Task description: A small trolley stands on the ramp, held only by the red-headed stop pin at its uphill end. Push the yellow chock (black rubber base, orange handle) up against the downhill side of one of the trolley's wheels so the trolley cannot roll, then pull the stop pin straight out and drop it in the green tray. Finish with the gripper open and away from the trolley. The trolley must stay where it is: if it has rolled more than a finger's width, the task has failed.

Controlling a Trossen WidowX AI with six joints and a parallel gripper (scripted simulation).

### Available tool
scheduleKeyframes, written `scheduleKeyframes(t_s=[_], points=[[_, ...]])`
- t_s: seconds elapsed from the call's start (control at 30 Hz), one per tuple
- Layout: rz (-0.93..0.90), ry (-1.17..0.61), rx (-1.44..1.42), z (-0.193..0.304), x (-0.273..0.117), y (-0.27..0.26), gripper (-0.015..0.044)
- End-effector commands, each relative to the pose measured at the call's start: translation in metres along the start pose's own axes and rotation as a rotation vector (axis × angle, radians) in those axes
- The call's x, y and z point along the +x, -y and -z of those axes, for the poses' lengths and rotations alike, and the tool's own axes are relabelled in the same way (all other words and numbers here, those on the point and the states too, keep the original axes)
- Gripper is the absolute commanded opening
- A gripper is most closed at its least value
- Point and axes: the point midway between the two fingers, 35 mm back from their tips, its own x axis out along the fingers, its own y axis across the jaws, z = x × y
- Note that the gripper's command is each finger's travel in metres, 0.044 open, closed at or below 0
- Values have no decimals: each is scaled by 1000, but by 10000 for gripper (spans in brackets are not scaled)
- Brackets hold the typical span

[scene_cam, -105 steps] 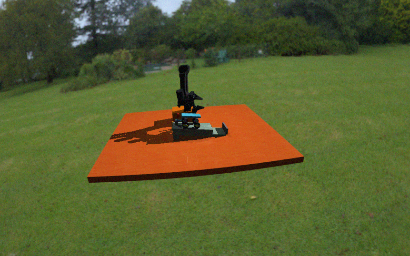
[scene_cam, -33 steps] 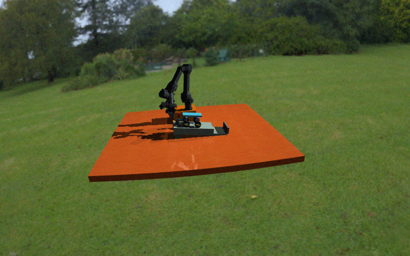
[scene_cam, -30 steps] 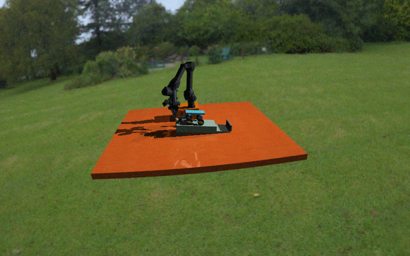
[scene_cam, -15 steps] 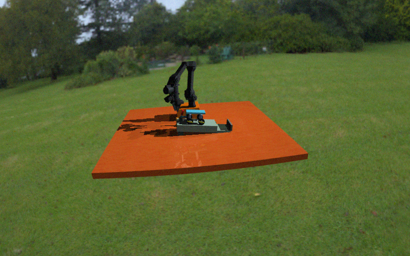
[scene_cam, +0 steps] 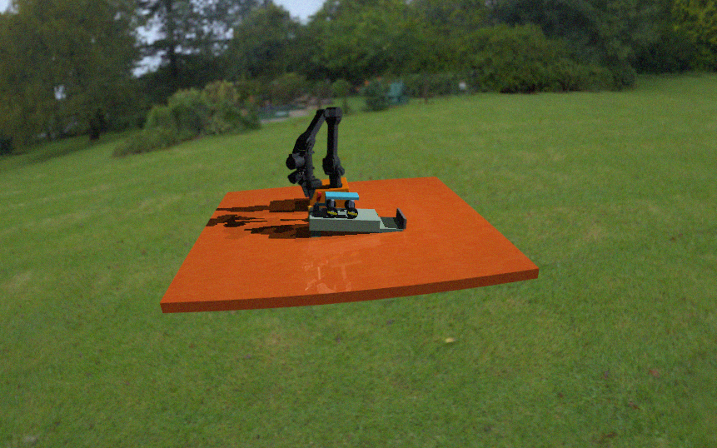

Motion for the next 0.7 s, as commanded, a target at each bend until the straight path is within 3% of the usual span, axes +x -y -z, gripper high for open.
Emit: scheduleKeyframes(t_s=[0.0, 0.67], points=[[7, -7, -6, 2, 15, 2, 190], [7, -7, -6, 2, 39, 2, 190]])
